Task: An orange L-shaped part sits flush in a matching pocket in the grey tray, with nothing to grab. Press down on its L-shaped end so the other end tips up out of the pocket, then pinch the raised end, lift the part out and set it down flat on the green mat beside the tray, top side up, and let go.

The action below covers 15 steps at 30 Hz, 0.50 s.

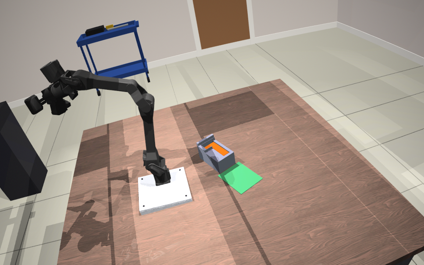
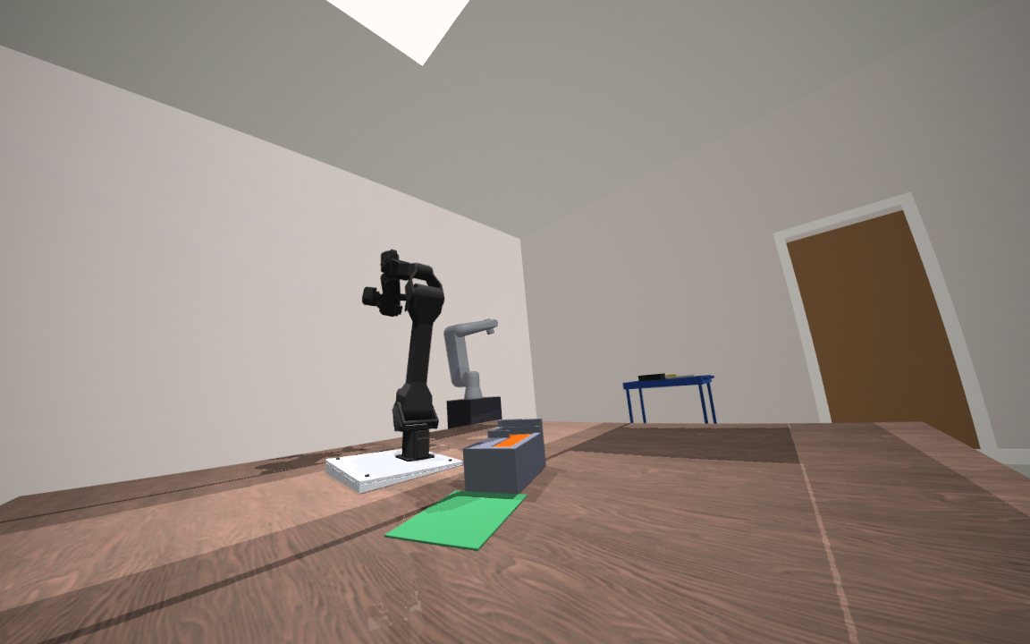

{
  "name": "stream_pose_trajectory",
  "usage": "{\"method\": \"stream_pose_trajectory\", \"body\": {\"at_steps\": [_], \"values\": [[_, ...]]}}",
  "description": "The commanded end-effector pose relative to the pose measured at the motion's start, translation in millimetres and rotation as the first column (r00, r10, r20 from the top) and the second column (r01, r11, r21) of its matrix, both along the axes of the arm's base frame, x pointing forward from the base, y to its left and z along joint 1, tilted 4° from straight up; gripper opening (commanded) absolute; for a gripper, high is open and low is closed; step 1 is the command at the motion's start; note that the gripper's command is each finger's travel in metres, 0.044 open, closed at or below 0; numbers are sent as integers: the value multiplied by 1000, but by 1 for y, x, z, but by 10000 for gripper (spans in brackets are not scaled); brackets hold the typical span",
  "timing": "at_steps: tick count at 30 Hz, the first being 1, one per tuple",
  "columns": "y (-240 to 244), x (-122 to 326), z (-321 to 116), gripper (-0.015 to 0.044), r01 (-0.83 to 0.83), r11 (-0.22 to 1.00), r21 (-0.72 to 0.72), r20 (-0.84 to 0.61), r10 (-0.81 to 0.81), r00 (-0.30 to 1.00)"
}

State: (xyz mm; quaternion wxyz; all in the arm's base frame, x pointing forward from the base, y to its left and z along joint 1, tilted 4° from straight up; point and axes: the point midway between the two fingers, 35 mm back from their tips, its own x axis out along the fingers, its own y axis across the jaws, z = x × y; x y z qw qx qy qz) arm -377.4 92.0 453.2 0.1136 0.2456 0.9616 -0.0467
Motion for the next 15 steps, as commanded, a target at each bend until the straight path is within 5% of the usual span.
{"method": "stream_pose_trajectory", "body": {"at_steps": [1,8,15], "values": [[3,1,-1,374,9,1000,-9,-1,-9,1000],[85,37,-24,190,275,936,-219,-19,-286,958],[174,111,-61,180,539,657,-527,-3,-635,772]]}}
